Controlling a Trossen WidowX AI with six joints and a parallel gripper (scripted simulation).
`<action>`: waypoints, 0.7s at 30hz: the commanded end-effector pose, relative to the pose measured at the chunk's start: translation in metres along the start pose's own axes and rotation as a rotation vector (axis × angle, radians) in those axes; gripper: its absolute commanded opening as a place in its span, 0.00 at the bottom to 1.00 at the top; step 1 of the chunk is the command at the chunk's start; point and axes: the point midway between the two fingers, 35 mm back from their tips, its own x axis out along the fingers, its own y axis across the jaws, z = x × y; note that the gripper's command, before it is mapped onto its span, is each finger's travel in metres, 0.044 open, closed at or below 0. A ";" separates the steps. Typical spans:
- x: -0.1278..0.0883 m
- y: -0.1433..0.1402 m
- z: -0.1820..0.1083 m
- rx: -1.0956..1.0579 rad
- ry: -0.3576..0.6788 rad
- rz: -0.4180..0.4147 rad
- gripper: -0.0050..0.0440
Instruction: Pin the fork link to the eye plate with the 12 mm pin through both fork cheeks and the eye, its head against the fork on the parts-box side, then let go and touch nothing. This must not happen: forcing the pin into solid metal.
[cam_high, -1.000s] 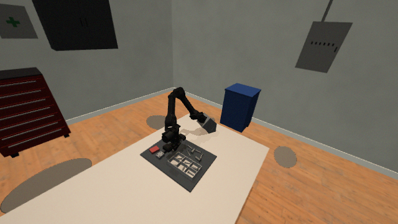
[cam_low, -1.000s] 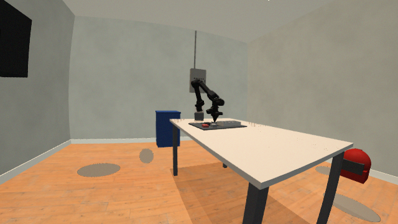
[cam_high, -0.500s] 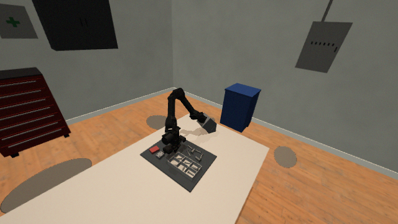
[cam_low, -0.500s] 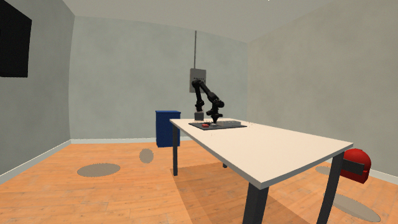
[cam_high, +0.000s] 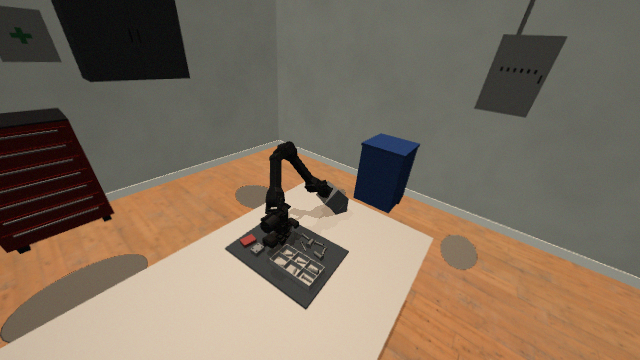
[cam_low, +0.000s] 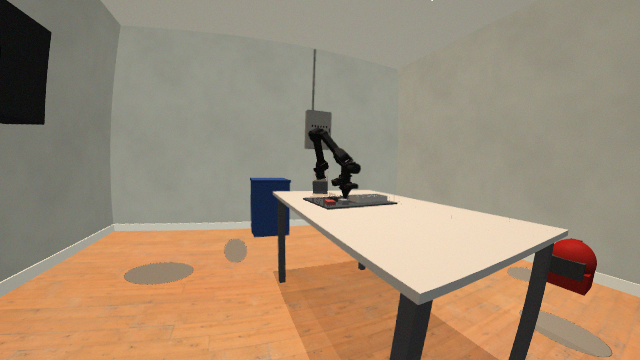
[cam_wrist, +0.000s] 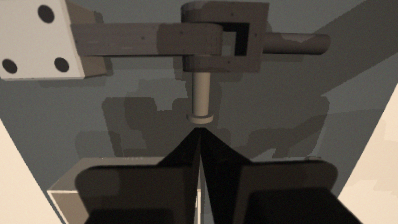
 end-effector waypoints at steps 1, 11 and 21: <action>0.001 -0.001 -0.001 -0.003 0.003 -0.001 0.10; 0.002 -0.001 0.002 -0.003 0.003 -0.001 0.10; 0.002 -0.001 0.005 -0.003 0.003 -0.001 0.10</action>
